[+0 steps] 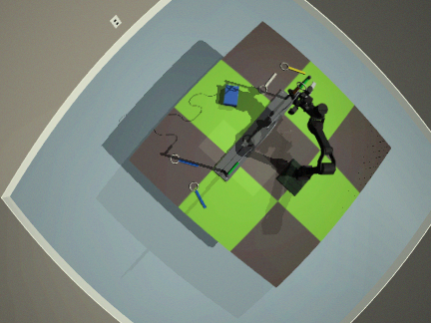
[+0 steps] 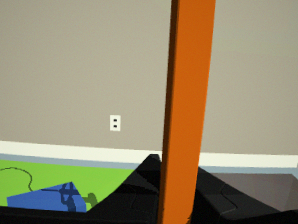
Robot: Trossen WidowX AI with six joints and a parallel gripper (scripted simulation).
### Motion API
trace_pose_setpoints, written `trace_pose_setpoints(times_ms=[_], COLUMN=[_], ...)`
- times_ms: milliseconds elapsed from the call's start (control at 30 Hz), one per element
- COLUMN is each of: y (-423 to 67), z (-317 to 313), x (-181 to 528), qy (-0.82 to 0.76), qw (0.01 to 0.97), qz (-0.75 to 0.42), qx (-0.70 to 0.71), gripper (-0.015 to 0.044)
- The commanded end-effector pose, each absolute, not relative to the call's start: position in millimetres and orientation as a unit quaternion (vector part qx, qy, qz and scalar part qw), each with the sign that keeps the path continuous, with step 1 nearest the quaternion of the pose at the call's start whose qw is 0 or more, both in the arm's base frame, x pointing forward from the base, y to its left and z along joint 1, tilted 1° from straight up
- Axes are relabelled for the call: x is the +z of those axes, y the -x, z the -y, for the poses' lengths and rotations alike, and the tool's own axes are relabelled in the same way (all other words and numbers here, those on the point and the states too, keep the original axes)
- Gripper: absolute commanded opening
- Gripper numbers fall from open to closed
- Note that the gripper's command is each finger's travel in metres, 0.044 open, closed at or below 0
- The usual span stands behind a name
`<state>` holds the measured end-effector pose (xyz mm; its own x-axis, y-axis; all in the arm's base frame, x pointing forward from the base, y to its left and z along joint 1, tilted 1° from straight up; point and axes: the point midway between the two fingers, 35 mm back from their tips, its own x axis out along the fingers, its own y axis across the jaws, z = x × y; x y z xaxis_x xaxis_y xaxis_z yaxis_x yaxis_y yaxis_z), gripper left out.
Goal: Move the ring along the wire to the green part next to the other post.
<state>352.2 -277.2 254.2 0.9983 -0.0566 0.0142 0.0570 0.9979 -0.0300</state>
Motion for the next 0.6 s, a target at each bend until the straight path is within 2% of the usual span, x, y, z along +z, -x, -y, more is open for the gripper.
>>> trace_pose_setpoints(times_ms=[0,567], y=[-352,-354], z=[274,257], x=[252,252], qy=[0.011,0.007], qw=[0.999,1.0], qz=[0.005,0.005], qx=[-0.029,-0.028], gripper=[-0.015,-0.015])
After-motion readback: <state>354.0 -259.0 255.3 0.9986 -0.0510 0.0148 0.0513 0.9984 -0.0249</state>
